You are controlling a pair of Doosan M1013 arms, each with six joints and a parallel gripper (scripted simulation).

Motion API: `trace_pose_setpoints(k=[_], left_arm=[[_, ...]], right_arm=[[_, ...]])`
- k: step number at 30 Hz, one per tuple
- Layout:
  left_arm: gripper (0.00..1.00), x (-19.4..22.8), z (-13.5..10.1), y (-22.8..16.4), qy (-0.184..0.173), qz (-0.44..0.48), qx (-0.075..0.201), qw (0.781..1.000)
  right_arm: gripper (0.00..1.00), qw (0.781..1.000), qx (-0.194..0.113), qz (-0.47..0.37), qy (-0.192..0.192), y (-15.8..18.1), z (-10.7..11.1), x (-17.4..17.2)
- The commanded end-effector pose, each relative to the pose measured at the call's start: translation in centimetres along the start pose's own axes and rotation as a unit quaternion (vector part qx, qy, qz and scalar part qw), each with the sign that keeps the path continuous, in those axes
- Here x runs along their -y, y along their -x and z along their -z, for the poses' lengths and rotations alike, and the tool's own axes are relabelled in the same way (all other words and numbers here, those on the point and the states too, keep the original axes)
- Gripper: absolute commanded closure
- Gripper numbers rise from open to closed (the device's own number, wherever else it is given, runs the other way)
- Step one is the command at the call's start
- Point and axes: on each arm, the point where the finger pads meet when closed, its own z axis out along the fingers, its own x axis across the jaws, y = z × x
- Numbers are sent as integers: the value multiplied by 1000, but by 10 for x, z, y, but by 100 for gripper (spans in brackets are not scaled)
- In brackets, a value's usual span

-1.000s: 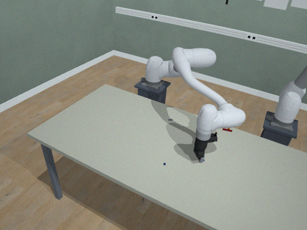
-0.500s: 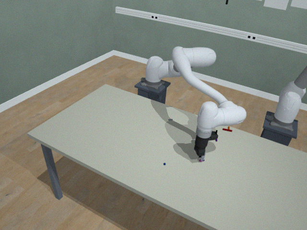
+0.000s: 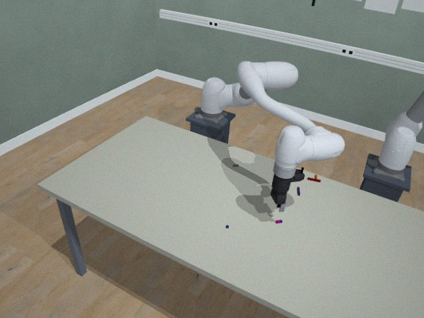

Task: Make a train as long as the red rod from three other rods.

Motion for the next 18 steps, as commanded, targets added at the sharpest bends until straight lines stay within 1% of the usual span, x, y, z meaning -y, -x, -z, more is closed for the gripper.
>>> trace_pose_setpoints(k=[1,6,7,18], left_arm=[[0,4,-2,0,-3,0,3,1000],[0,4,-2,0,-3,0,3,1000],[0,4,-2,0,-3,0,3,1000],[0,4,-2,0,-3,0,3,1000]], right_arm=[[46,1000,3,-1,2,1,6,1],[46,1000,4,-1,2,2,8,1],[0,1000,5,-1,2,3,8,1],[0,1000,4,-1,2,2,8,1]])
